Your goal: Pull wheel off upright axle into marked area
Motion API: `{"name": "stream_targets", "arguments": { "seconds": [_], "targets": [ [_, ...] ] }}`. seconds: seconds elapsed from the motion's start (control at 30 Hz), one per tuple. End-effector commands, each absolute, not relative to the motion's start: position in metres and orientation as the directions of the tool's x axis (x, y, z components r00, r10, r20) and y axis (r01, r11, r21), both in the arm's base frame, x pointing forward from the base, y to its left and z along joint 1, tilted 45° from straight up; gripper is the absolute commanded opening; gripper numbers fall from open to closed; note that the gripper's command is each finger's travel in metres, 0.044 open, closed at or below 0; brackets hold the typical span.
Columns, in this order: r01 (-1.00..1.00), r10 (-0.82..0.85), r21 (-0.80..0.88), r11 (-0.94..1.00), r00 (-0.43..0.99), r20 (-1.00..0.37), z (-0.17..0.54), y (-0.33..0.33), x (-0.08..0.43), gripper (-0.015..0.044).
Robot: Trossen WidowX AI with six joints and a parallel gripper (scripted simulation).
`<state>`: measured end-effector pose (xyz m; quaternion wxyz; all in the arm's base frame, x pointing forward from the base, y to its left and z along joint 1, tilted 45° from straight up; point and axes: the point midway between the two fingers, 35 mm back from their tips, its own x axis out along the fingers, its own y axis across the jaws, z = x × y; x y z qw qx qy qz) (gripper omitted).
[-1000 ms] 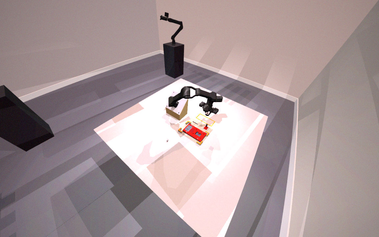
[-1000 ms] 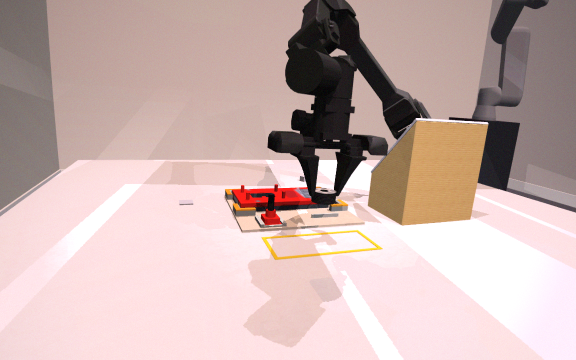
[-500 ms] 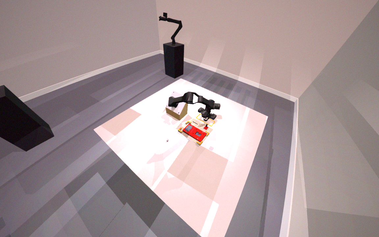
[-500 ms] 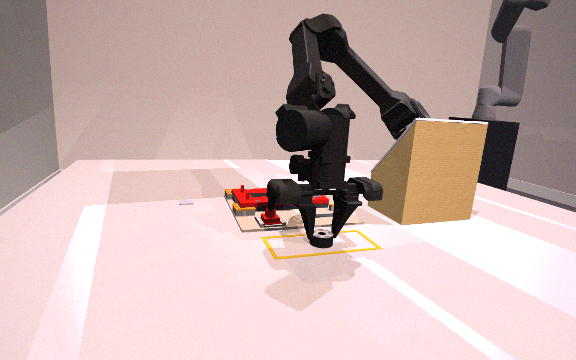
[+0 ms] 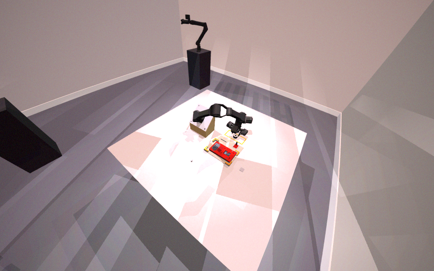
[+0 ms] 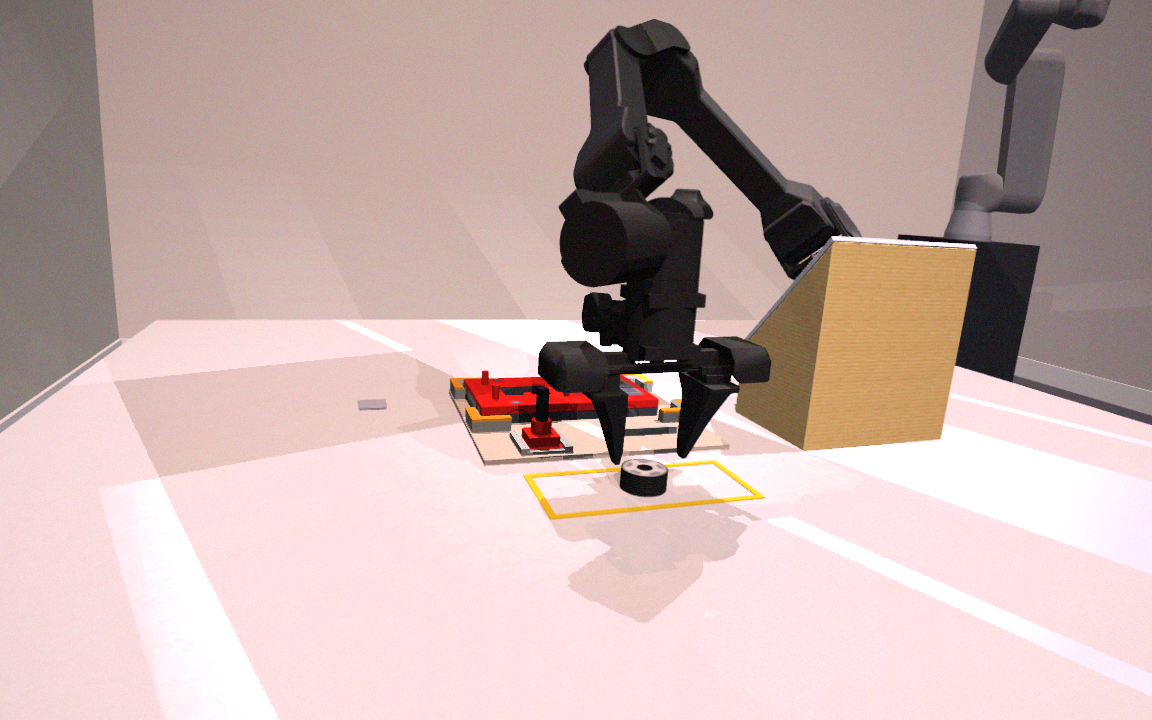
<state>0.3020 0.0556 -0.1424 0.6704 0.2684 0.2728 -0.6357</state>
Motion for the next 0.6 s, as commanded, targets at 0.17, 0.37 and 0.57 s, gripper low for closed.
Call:
{"name": "stream_targets", "arguments": {
  "seconds": [0.17, 0.37, 0.57],
  "targets": [
    [0.997, -0.699, 0.031, 0.066, 0.069, -0.712, -0.115, 0.086, 0.302, 0.0326],
    [0.998, -0.696, 0.025, 0.058, 0.059, -0.715, -0.074, 0.094, 0.246, 0.044],
    [0.998, -0.699, 0.022, 0.054, 0.054, -0.713, -0.057, 0.092, 0.219, 0.044]
  ]
}}
